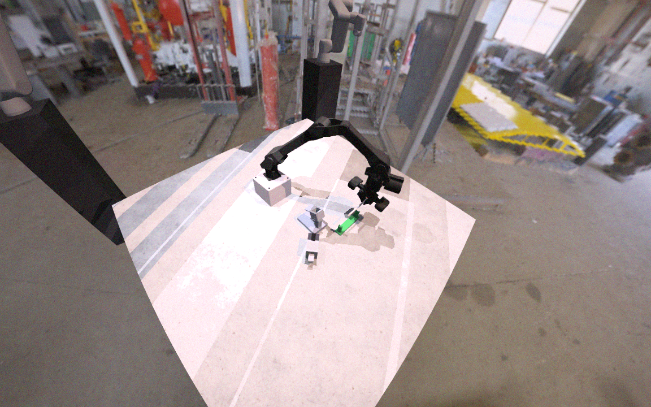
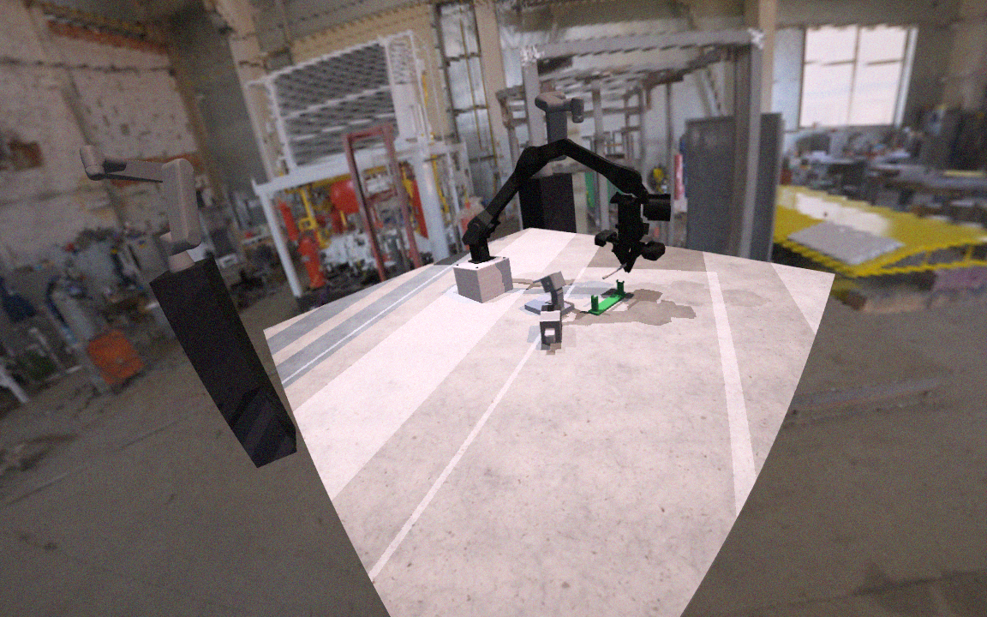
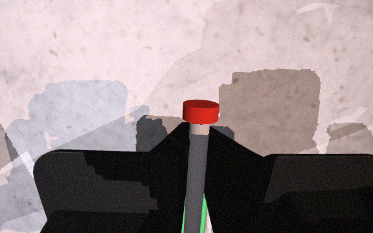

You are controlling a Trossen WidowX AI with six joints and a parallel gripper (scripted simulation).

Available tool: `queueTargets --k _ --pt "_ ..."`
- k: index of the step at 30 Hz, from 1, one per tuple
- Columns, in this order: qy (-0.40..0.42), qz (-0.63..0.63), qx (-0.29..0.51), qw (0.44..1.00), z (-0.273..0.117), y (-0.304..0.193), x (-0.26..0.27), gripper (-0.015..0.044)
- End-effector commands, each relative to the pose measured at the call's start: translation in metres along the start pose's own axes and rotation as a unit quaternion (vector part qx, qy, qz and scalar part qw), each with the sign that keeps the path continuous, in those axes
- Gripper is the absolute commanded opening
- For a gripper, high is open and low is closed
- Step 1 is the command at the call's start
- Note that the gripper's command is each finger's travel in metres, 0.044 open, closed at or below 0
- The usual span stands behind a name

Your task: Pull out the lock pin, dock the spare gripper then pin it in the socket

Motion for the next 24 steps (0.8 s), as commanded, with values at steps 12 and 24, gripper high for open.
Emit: queueTargets --k 12,24 --pt "-0.004 -0.002 -0.003 1.0 0.025 -0.004 -0.001 0.0" --pt "-0.007 -0.002 -0.005 1.0 0.035 -0.005 -0.002 0.0"
Point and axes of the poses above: the point midway between the two fingers, 35 mm back from their tips, its own z axis out along the fingers, its own x axis across the jaws, y = z × x, the point moved 3 cm from there along -z, back along the fingers, and after that the axes turned 14 degrees about z, right-handed, at the moved point
